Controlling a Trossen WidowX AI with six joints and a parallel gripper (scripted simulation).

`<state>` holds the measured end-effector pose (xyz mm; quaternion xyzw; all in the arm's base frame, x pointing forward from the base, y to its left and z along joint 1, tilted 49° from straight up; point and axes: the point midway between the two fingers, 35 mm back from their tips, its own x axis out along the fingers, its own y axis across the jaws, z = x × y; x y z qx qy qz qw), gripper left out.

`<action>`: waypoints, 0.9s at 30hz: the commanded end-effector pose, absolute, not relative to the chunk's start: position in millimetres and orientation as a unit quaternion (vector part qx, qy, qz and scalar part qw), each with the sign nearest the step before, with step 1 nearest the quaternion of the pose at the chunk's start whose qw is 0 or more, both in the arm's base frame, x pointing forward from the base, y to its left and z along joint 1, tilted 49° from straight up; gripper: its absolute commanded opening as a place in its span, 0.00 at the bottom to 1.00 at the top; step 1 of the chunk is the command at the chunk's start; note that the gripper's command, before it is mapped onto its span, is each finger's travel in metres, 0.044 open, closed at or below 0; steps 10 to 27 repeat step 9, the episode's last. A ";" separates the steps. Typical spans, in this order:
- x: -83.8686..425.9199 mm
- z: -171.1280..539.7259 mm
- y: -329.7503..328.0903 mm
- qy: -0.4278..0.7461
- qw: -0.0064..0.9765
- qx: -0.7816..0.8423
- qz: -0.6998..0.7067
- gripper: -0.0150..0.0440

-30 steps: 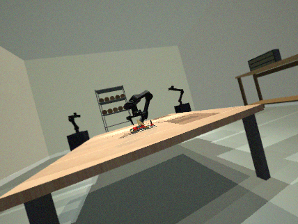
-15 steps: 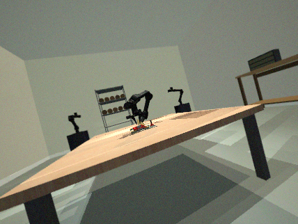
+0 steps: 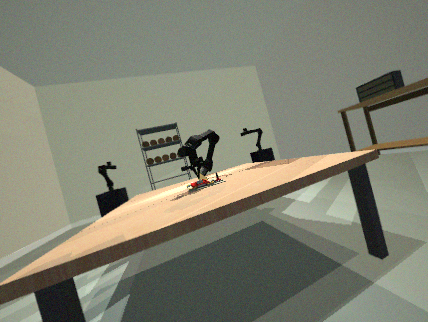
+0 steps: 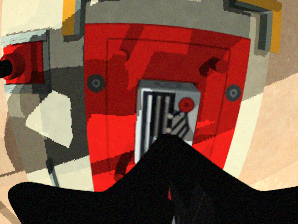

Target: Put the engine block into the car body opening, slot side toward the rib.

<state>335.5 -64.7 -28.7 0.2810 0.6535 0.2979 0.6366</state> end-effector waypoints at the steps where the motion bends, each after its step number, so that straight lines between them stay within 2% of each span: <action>1: 335.1 -28.8 -65.0 0.654 0.636 0.279 0.298 0.25; 5: 335.1 -28.8 -65.0 0.654 0.636 0.279 0.298 0.25; 9: 335.1 -28.8 -65.0 0.654 0.636 0.279 0.298 0.43; 27: 335.1 -28.8 -65.0 0.654 0.636 0.279 0.298 0.43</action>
